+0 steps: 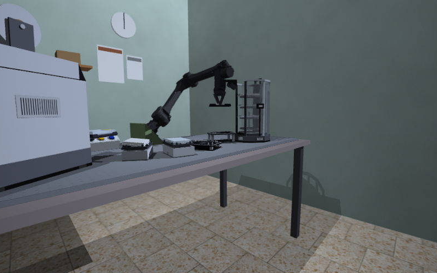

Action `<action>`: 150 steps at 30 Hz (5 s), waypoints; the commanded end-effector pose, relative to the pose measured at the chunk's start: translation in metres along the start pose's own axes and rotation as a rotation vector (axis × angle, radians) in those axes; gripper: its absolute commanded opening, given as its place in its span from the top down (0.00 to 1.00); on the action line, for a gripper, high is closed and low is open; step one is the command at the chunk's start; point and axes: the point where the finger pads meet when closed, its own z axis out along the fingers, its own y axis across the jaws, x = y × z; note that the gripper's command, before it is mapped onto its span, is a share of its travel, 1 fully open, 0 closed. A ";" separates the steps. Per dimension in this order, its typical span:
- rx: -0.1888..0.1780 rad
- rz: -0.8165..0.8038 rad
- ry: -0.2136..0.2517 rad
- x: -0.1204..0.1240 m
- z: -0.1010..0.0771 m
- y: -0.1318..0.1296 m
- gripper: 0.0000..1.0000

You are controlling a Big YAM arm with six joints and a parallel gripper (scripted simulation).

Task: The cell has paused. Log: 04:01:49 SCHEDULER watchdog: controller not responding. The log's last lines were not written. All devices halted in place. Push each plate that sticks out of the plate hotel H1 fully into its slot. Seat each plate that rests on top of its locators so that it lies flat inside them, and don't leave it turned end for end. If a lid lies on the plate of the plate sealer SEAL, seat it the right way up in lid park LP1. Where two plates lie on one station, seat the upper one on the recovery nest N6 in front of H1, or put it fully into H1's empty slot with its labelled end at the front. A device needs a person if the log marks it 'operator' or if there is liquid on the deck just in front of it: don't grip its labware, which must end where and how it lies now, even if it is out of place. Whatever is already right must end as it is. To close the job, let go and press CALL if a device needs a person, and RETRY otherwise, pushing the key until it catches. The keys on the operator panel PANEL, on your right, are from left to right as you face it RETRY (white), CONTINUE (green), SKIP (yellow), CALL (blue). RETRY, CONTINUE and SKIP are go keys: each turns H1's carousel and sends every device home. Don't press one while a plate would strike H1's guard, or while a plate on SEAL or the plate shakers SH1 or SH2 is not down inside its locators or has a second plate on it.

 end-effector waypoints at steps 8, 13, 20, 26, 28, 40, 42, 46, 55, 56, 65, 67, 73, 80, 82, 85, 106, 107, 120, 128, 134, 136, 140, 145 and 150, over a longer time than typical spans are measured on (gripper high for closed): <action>-0.011 0.004 0.008 -0.008 0.005 0.045 0.20; -0.009 0.003 0.007 -0.010 0.005 0.054 0.20; -0.004 -0.005 0.001 -0.018 0.002 0.078 0.20; -0.017 -0.102 0.013 -0.018 0.007 0.070 0.20; -0.017 -0.126 0.013 -0.018 0.007 0.070 0.20; -0.017 -0.213 0.012 -0.018 0.007 0.070 0.20; -0.017 -0.213 0.012 -0.018 0.007 0.070 0.20; -0.017 -0.213 0.012 -0.018 0.007 0.070 0.20; -0.017 -0.213 0.012 -0.018 0.007 0.070 0.20; -0.017 -0.213 0.012 -0.018 0.007 0.070 0.20; -0.017 -0.213 0.012 -0.018 0.007 0.070 0.20; -0.017 -0.213 0.012 -0.018 0.007 0.070 0.20; -0.017 -0.213 0.012 -0.018 0.007 0.070 0.20; -0.015 -0.196 0.010 -0.015 0.011 0.073 0.20; -0.006 -0.206 0.003 -0.016 0.011 0.075 0.20; -0.003 -0.210 0.000 -0.016 0.012 0.077 0.20; -0.004 -0.209 -0.001 -0.015 0.031 0.079 0.20; -0.004 -0.209 -0.001 -0.015 0.032 0.079 0.20; -0.004 -0.209 -0.001 -0.015 0.043 0.079 0.20; -0.003 -0.210 -0.001 -0.015 0.050 0.079 0.20; -0.003 -0.210 -0.001 -0.014 0.055 0.079 0.20; -0.004 -0.209 0.000 -0.014 0.057 0.079 0.20; -0.002 -0.210 -0.001 -0.014 0.061 0.079 0.20; -0.002 -0.210 -0.001 -0.014 0.065 0.079 0.20; -0.003 -0.209 -0.001 -0.014 0.069 0.079 0.20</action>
